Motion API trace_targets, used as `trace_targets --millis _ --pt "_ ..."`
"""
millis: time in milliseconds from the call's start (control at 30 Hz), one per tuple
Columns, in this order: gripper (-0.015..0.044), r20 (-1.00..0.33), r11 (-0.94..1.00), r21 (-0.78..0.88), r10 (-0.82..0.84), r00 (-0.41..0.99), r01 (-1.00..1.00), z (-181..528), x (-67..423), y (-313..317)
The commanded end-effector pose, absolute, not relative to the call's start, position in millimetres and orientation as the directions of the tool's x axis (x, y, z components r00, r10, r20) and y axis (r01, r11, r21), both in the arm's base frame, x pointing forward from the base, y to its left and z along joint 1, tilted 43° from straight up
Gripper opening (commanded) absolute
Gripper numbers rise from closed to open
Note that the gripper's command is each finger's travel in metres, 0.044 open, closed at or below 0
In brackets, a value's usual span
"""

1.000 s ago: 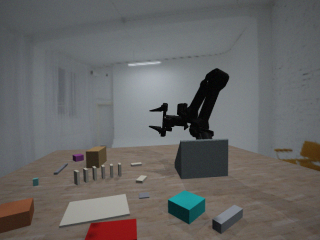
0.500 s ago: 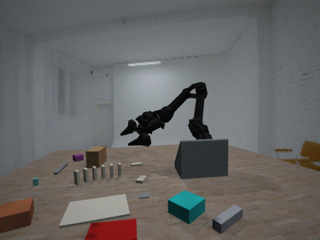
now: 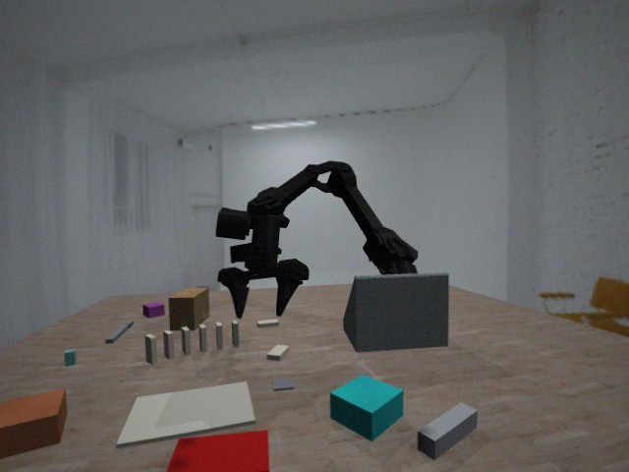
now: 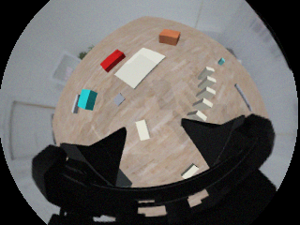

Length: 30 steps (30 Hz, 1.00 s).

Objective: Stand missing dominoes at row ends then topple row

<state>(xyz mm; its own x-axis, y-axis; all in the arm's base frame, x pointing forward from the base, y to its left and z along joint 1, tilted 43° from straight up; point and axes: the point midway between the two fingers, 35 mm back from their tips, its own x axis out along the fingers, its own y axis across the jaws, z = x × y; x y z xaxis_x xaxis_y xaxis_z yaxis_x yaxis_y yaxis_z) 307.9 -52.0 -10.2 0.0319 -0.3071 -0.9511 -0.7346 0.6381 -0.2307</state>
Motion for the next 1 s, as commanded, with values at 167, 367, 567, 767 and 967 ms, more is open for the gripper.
trace_targets --millis 167,367,567,767,967 --pt "0.0440 -0.743 0.471 -0.261 -0.656 -0.136 -0.843 -28.5 291.1 -11.7" --pt "0.0440 -0.743 0.471 -0.261 -0.656 -0.136 -0.843 -29.8 291.0 -12.6" --pt "0.0440 -0.742 0.471 -0.262 -0.656 -0.136 -0.842 -68.0 282.4 -45.5" --pt "0.0440 -0.740 0.470 -0.262 -0.658 -0.136 -0.843 -77.6 279.9 -54.1" --pt "0.0440 -0.740 0.470 -0.262 -0.659 -0.137 -0.843 -84.1 278.6 -60.0"
